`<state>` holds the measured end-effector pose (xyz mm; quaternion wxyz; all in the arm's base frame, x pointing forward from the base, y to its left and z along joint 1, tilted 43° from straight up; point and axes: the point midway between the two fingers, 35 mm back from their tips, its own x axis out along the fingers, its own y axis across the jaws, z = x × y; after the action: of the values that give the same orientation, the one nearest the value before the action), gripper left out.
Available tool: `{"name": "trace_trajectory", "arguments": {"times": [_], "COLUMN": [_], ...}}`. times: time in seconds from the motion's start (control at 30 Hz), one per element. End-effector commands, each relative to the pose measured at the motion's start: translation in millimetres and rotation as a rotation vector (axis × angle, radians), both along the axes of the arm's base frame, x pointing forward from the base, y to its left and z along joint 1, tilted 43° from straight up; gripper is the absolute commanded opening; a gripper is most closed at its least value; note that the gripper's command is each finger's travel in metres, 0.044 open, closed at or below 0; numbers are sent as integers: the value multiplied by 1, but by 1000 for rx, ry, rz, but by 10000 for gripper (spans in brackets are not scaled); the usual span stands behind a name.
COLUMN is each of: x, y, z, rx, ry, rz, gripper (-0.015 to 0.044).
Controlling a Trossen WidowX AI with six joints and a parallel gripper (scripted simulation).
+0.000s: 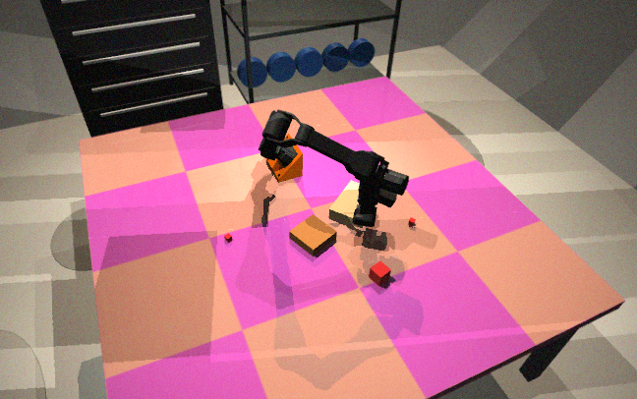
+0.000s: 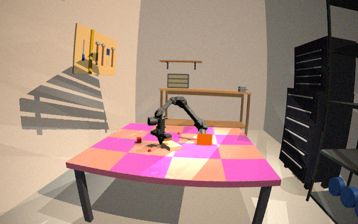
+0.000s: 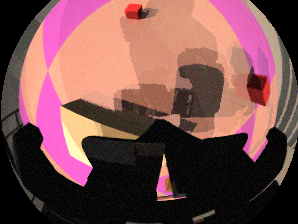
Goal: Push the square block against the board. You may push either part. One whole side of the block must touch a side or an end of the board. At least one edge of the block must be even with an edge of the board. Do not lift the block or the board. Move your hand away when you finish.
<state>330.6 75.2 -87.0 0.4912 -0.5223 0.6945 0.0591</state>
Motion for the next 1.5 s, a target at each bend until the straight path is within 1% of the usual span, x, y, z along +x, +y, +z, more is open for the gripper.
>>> {"name": "trace_trajectory", "arguments": {"times": [0.0,1.13,1.47], "x": [-7,-27,-18], "y": [-7,-19,-13], "z": [-1,9,4], "rx": [-15,-16,-16], "ry": [24,25,25], "rz": [1,1,1], "gripper": [0,0,0]}}
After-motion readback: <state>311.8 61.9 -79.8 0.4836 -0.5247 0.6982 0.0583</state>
